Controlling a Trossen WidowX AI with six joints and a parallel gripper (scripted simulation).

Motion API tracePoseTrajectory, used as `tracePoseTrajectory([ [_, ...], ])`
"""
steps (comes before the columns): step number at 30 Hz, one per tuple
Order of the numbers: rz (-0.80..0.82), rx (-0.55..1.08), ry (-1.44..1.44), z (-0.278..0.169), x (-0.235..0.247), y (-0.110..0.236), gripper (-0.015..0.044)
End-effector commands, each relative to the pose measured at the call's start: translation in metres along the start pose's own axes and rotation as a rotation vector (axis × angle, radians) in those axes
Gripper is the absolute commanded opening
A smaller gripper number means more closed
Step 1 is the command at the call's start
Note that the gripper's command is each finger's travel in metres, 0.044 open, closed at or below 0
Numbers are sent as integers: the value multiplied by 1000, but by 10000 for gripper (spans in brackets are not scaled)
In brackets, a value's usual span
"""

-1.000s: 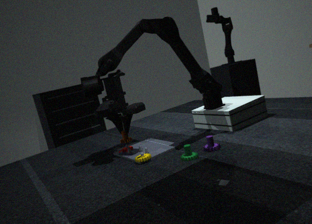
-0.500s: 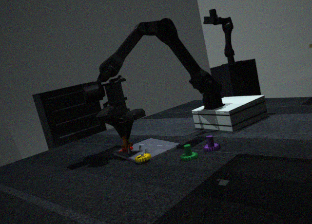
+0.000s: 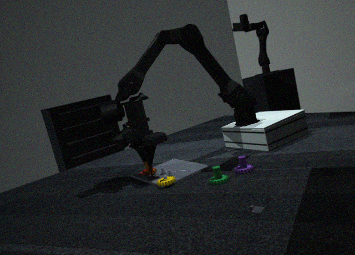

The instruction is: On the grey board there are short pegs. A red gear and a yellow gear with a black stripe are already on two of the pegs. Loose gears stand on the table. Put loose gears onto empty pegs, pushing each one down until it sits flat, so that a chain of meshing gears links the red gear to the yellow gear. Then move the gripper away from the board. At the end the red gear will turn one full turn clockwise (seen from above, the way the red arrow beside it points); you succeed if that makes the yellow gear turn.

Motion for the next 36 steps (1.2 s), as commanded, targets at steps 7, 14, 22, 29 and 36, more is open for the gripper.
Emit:
tracePoseTrajectory([
  [7,4,1,182,0,1,-2,0],
  [14,4,1,378,-1,0,-3,0],
  [22,4,1,417,0,0,-4,0],
  [29,4,1,270,0,1,-5,0],
  [36,3,1,78,-1,1,-5,0],
])
Point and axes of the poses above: the point midway between the two fingers, 35 mm back from their tips, its own y axis back along the fingers, its own x axis across the jaws, z = x × y, the point moved 2 cm from there along y, back along the fingers, and after that the axes turned 13 degrees about -y, right-handed, at the moved point
